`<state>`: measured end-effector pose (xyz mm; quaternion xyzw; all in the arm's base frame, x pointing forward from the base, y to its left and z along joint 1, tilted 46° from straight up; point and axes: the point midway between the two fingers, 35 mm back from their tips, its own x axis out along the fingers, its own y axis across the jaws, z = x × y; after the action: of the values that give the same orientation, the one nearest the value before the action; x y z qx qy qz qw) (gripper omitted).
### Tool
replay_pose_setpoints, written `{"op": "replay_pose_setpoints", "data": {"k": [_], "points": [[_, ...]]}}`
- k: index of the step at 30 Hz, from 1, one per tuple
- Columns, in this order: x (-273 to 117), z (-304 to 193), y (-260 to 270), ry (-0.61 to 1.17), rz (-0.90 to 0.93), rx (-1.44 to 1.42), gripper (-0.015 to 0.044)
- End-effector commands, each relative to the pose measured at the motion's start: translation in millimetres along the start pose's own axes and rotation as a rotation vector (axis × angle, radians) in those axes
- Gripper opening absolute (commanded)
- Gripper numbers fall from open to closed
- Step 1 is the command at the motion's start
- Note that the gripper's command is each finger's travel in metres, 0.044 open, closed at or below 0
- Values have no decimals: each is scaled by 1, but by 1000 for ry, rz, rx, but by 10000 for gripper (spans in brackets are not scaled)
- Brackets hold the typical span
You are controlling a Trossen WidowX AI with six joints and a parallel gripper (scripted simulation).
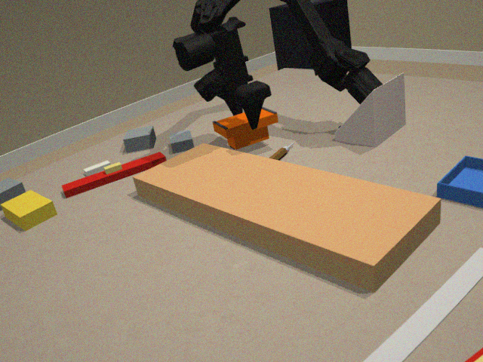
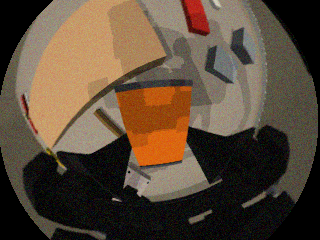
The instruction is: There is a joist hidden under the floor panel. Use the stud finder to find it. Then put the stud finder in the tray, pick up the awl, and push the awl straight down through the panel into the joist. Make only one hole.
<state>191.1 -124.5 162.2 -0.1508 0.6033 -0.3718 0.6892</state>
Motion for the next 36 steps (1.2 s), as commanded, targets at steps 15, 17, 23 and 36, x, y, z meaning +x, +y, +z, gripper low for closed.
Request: {"op": "replay_pose_setpoints", "data": {"k": [15, 17, 23, 36], "points": [[-15, 1, 19, -6, -1, 6, 0], [-15, 1, 28, -6, -2, 6, 0], [-15, 0, 40, -6, -2, 5, 0], [-13, -1, 37, 15, 72, 0, 0]]}}
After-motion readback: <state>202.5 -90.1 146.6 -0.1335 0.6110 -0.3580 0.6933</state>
